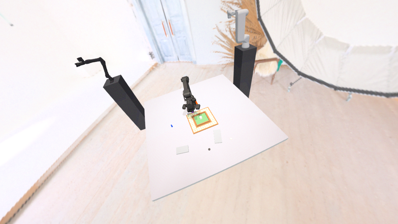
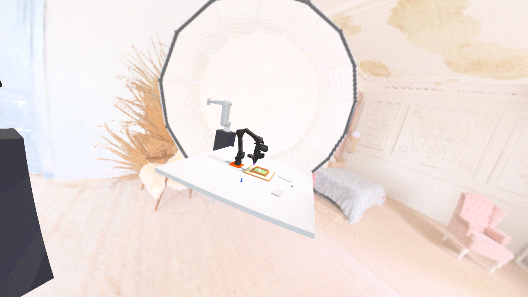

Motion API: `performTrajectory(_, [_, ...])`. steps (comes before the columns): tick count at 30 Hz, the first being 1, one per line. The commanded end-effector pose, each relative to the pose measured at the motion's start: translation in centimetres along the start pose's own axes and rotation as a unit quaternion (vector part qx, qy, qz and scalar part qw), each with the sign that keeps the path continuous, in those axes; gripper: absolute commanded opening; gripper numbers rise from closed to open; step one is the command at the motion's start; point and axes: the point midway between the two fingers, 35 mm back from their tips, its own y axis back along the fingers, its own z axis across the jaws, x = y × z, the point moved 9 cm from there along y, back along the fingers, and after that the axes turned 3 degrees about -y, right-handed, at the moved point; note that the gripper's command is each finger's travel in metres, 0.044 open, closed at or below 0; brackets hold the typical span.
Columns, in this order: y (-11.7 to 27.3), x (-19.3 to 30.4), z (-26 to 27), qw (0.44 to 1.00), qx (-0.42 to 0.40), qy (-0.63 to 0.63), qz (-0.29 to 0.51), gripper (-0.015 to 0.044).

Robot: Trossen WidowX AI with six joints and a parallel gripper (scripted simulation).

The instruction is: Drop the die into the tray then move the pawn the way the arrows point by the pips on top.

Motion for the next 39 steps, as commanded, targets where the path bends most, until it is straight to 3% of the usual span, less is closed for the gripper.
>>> performTrajectory(1, [-0.9,-0.9,-1.1,1.000,0.000,0.002,0.001,0.0000])
performTrajectory(11, [-2.8,-2.7,-4.1,1.000,0.003,0.002,0.000,0.0000])
performTrajectory(23, [-6.3,-2.7,-4.2,1.000,0.003,0.002,0.000,0.0000])
performTrajectory(39, [-8.0,-2.7,-4.2,1.000,0.003,0.002,0.000,0.0000])
